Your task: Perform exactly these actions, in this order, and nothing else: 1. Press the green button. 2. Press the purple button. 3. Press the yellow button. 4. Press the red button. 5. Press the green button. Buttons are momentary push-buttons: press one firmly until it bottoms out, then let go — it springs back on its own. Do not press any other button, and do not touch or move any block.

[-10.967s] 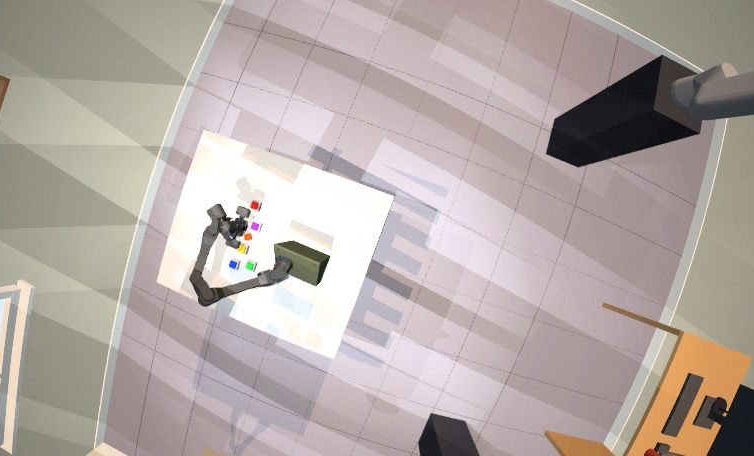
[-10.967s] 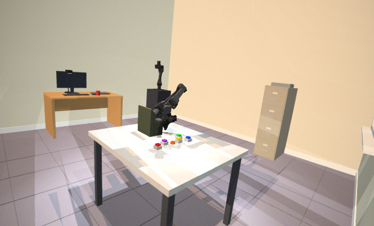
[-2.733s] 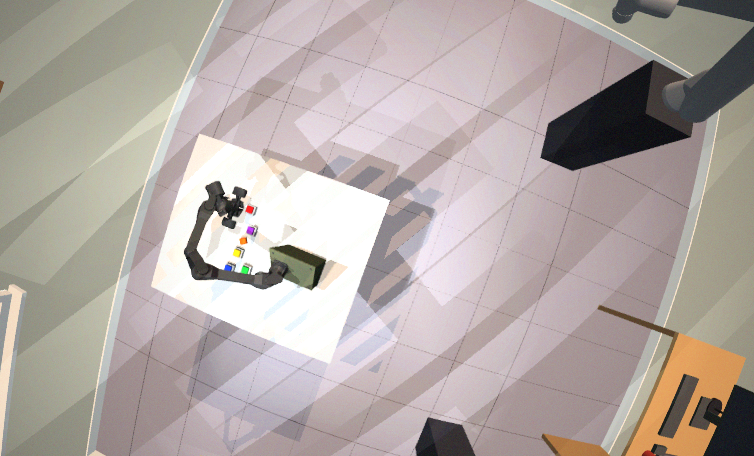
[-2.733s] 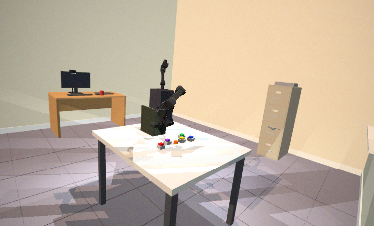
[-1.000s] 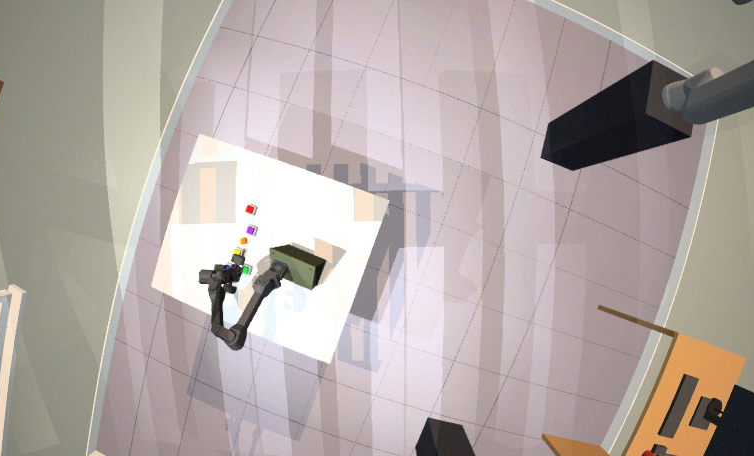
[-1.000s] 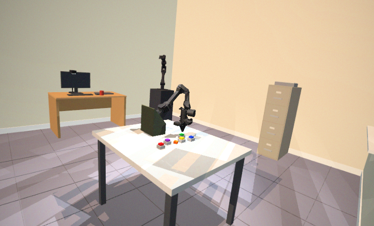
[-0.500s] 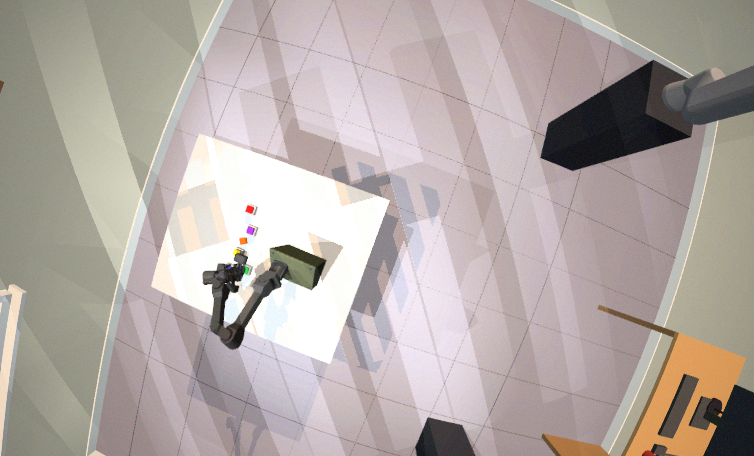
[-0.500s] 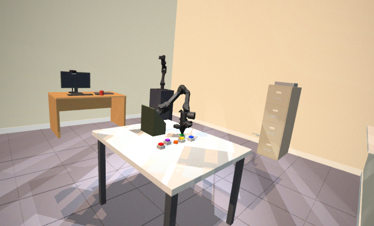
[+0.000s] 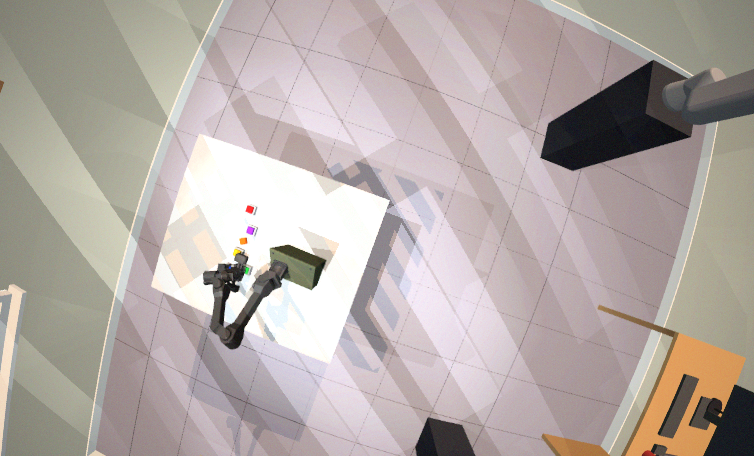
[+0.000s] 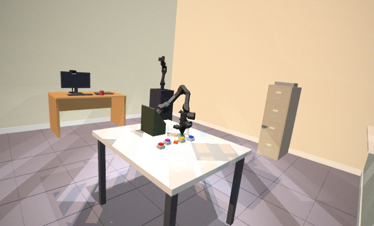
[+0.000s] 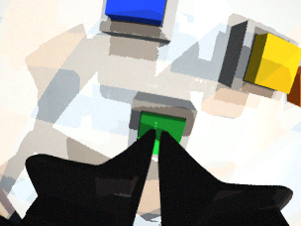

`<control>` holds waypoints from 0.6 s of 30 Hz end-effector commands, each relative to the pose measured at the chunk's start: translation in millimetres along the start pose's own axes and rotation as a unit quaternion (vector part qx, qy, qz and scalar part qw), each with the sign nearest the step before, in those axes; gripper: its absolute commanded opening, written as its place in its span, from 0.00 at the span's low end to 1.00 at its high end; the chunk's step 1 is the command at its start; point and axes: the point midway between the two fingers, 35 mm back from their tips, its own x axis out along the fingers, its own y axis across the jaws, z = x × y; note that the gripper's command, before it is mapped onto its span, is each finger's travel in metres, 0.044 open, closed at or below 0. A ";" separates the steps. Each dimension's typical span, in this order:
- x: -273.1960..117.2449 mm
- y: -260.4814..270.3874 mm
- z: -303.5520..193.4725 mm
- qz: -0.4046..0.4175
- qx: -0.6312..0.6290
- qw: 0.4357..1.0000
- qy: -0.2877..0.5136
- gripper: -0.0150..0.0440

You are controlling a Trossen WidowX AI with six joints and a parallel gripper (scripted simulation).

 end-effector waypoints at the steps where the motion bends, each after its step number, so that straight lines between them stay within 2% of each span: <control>1: 0.9 -1.3 -1.5 -0.003 0.004 1.000 0.002 0.29; 4: -1.8 -0.2 0.0 0.000 0.000 1.000 0.000 0.29; 8: -31.3 -1.2 -0.9 -0.004 0.003 1.000 0.001 0.29; 12: -33.2 -1.1 -1.1 -0.004 0.004 1.000 0.001 0.29; 18: -70.9 43.2 18.8 -0.004 0.003 1.000 0.001 0.56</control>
